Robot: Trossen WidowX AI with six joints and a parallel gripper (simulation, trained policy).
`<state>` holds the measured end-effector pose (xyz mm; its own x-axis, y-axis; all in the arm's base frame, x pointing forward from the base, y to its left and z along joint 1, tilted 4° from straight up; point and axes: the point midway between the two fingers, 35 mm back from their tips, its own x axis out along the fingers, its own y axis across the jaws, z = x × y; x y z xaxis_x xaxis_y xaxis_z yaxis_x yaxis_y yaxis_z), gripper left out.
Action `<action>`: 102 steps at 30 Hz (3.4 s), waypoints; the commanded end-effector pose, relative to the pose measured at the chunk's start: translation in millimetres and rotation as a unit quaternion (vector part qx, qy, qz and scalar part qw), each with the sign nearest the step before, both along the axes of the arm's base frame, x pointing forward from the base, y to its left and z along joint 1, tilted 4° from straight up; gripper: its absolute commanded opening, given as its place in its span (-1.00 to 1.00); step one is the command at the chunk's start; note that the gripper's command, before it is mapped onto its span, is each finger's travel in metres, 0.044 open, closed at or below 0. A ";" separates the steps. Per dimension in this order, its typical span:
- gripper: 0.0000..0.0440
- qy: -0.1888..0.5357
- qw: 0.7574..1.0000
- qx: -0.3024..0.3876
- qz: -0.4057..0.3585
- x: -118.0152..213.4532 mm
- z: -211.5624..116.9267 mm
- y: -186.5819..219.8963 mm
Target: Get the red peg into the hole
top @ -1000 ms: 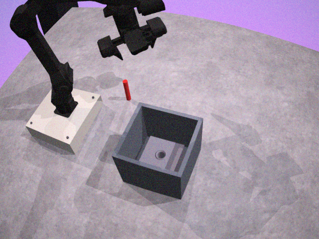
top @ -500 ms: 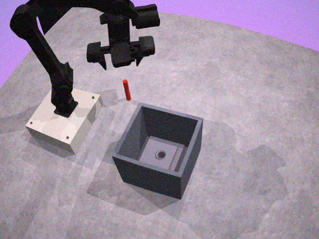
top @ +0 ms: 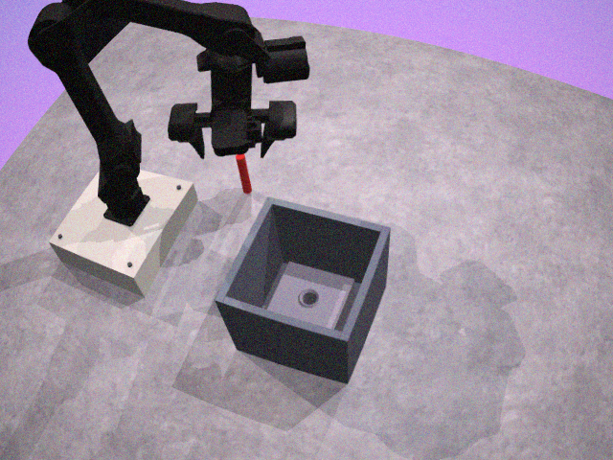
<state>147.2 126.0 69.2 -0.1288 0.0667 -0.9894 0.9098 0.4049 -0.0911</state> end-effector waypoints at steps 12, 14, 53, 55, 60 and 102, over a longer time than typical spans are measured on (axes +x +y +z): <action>0.36 -0.015 0.999 -0.014 -0.030 7.8 -37.6 -3.2; 0.12 -0.018 0.999 -0.014 -0.029 10.3 -39.6 -2.4; -1.00 -0.153 0.984 0.090 -0.022 71.2 65.1 4.2; -1.00 -0.164 0.982 0.089 -0.022 74.9 74.3 -0.6; -1.00 -0.191 0.978 0.079 -0.027 85.9 95.8 -16.0; -1.00 -0.163 0.981 -0.013 -0.106 146.8 108.0 -153.8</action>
<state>290.2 -22.3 181.7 0.2230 0.0271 -0.9745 0.9534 0.2026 0.2238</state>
